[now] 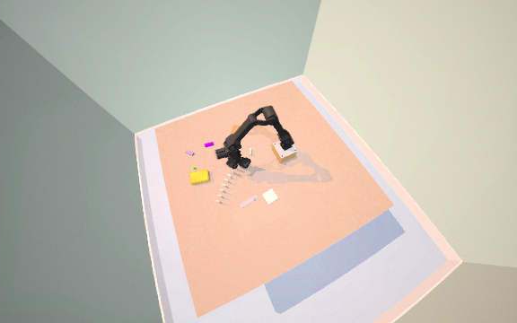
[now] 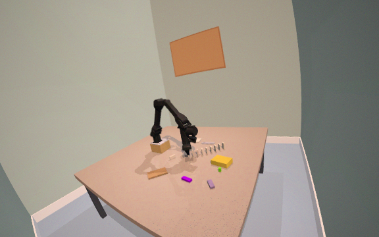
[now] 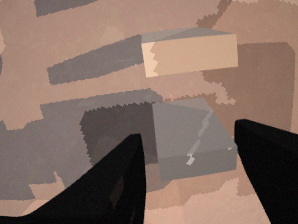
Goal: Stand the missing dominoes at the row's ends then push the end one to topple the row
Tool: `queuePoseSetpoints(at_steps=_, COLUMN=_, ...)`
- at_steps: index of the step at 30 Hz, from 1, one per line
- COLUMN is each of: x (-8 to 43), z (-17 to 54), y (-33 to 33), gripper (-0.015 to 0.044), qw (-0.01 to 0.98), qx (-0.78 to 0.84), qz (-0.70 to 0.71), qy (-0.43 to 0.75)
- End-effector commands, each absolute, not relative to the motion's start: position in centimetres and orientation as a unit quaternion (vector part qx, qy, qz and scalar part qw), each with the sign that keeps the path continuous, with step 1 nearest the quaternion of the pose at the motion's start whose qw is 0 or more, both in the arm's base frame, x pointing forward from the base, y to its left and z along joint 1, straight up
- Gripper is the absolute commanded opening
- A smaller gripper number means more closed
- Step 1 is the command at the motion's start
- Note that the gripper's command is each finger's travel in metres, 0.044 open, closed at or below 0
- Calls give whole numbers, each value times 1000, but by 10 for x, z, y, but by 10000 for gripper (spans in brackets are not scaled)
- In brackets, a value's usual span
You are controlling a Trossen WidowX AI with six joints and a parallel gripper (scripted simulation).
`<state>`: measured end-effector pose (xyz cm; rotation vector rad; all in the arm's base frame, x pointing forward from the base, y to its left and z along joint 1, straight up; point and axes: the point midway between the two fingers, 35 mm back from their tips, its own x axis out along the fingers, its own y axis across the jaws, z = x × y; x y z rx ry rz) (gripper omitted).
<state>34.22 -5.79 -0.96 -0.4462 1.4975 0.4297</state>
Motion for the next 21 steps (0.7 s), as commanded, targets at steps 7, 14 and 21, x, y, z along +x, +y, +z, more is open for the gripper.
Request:
queuePoseSetpoints(at_steps=7, x=342, z=-10, y=-58, gripper=422, qw=689, qx=-202, qz=194, qy=669)
queuePoseSetpoints(at_steps=14, x=348, z=35, y=-59, gripper=440, qw=689, qx=-201, qz=193, qy=669)
queuePoseSetpoints(at_steps=21, x=339, z=121, y=-58, gripper=440, qw=689, qx=-200, qz=192, qy=669)
